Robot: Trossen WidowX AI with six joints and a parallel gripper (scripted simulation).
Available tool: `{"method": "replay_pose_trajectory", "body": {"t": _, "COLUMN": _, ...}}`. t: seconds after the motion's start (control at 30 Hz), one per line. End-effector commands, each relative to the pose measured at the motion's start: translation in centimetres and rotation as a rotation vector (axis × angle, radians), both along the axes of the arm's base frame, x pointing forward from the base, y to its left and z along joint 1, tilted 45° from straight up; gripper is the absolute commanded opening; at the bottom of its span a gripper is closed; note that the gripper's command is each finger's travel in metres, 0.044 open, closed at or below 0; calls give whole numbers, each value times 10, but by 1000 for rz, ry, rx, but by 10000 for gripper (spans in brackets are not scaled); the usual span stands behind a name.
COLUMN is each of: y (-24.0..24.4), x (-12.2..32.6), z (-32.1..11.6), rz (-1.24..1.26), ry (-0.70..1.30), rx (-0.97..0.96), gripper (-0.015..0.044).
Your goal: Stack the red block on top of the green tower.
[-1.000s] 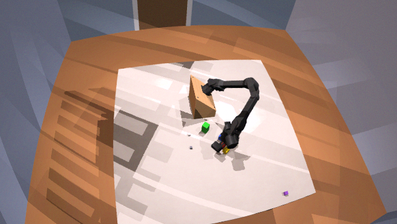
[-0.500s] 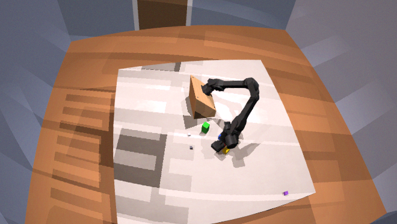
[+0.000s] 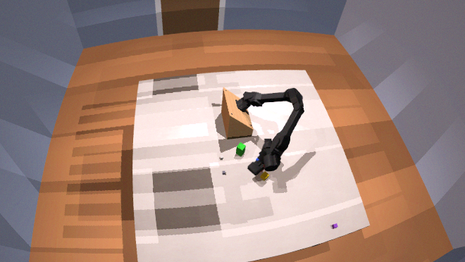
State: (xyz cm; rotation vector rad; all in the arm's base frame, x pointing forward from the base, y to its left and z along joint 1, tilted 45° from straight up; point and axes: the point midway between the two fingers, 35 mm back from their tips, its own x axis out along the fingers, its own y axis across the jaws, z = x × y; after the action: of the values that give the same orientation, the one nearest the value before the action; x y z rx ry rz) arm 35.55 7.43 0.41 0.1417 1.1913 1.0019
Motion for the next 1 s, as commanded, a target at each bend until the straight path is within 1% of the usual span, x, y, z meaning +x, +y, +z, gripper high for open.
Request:
{"method": "replay_pose_trajectory", "body": {"t": 0.0, "y": -15, "x": 2, "z": 16, "rz": -2, "ry": -13, "rx": -5, "gripper": 0}}
{"method": "replay_pose_trajectory", "body": {"t": 0.43, "y": -61, "x": 0, "z": 62, "rz": -2, "ry": -12, "rx": -8, "gripper": 0}}
{"method": "replay_pose_trajectory", "body": {"t": 0.7, "y": -63, "x": 0, "z": 61, "rz": -2, "ry": -12, "rx": -8, "gripper": 0}}
{"method": "replay_pose_trajectory", "body": {"t": 0.97, "y": -88, "x": -30, "z": 41, "rz": -5, "ry": -10, "rx": -20, "gripper": 0}}
